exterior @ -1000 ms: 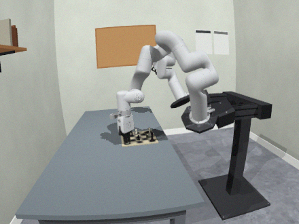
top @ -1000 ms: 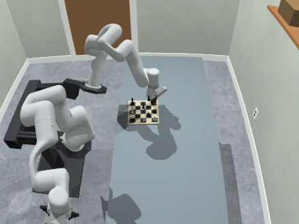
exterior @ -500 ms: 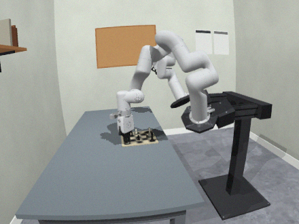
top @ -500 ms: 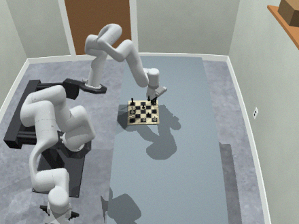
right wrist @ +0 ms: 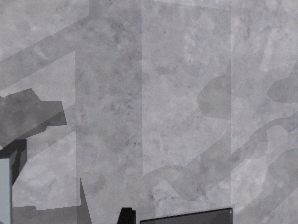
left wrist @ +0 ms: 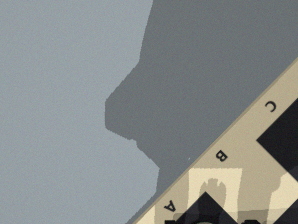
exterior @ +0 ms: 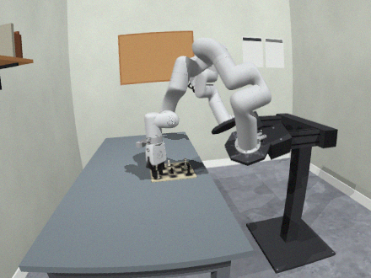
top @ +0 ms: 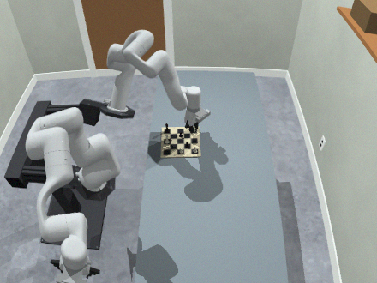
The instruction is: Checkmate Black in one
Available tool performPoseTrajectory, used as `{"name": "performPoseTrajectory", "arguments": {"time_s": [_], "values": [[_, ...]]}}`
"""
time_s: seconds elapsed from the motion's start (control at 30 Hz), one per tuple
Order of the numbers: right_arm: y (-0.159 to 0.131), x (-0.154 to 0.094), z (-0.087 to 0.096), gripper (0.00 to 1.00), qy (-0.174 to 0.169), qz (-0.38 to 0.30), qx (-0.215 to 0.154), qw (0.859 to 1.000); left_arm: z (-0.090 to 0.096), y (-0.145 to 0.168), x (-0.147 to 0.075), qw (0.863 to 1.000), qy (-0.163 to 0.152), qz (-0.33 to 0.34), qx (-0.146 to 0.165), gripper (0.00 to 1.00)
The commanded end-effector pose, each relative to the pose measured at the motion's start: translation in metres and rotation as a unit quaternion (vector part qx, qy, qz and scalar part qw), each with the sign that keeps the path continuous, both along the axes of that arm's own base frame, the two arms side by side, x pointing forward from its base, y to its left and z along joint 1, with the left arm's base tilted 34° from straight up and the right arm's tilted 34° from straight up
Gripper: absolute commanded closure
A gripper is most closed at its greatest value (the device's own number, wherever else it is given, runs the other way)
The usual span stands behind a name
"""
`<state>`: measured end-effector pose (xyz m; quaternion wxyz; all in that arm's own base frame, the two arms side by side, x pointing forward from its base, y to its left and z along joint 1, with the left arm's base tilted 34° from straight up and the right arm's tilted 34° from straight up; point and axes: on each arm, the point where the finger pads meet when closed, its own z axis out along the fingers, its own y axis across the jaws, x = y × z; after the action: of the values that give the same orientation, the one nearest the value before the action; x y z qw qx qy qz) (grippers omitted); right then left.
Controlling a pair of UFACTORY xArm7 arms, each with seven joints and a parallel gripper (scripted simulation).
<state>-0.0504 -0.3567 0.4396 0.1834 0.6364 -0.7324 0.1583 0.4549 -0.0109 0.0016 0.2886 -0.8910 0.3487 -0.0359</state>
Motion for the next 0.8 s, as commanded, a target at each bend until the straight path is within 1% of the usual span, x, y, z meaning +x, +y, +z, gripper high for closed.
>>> {"name": "performPoseTrajectory", "arguments": {"time_s": [0.0, 0.4, 0.53, 0.73, 0.77], "values": [[0.0, 0.0, 0.002, 0.0, 0.0, 0.0, -0.002, 1.0, 0.001, -0.001, 0.001, 1.0, -0.001, -0.001, -0.001, 0.61], [0.0, 0.0, 0.002, 0.0, 0.0, 0.0, -0.002, 1.0, 0.003, -0.003, 0.0, 1.0, -0.001, -0.001, -0.001, 0.61], [0.0, 0.0, 0.002, 0.0, 0.0, 0.0, -0.002, 1.0, 0.012, -0.008, -0.003, 1.0, -0.001, -0.001, -0.001, 0.61], [0.0, 0.0, 0.002, 0.0, 0.0, 0.0, -0.002, 1.0, 0.036, -0.022, -0.011, 1.0, -0.001, -0.001, -0.001, 0.61], [0.0, 0.0, 0.002, 0.0, 0.0, 0.0, -0.002, 1.0, 0.036, -0.022, -0.011, 1.0, -0.001, -0.001, -0.001, 0.61]]}}
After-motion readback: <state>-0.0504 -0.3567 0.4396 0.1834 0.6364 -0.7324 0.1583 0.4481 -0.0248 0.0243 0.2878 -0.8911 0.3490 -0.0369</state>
